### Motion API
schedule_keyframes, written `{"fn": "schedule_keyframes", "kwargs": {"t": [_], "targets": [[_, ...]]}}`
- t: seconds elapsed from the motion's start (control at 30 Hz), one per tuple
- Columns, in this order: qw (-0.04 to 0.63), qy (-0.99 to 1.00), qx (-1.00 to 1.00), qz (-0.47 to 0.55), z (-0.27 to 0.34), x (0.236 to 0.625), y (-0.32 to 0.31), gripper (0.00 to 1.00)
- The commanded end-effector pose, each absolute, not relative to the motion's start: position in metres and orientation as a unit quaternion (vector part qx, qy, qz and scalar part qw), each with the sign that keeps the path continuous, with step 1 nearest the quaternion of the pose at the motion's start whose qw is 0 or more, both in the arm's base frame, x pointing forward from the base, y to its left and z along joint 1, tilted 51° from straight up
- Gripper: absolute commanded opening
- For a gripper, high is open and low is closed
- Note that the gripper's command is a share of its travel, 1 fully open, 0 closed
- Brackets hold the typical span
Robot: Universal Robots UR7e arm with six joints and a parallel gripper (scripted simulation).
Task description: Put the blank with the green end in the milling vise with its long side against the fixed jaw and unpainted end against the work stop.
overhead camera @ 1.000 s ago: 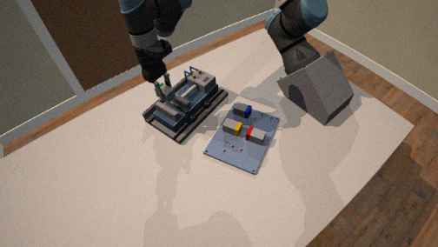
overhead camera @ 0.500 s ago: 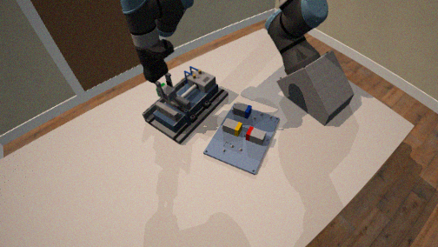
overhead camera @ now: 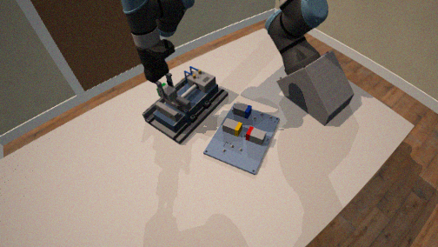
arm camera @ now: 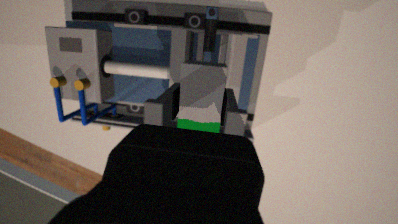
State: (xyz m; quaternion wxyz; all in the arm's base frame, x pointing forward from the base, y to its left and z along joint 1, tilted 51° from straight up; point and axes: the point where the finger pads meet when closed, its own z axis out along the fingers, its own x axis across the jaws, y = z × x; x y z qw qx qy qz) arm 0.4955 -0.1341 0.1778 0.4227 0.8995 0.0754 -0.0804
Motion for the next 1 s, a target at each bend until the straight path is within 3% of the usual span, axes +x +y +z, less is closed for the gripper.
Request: {"fn": "schedule_keyframes", "kwargs": {"t": [0.0, 0.97], "targets": [[0.423, 0.075, 0.9, -0.08, 0.178, 0.495, -0.133, 0.0], [0.423, 0.075, 0.9, -0.08, 0.165, 0.492, -0.146, 0.0]]}}
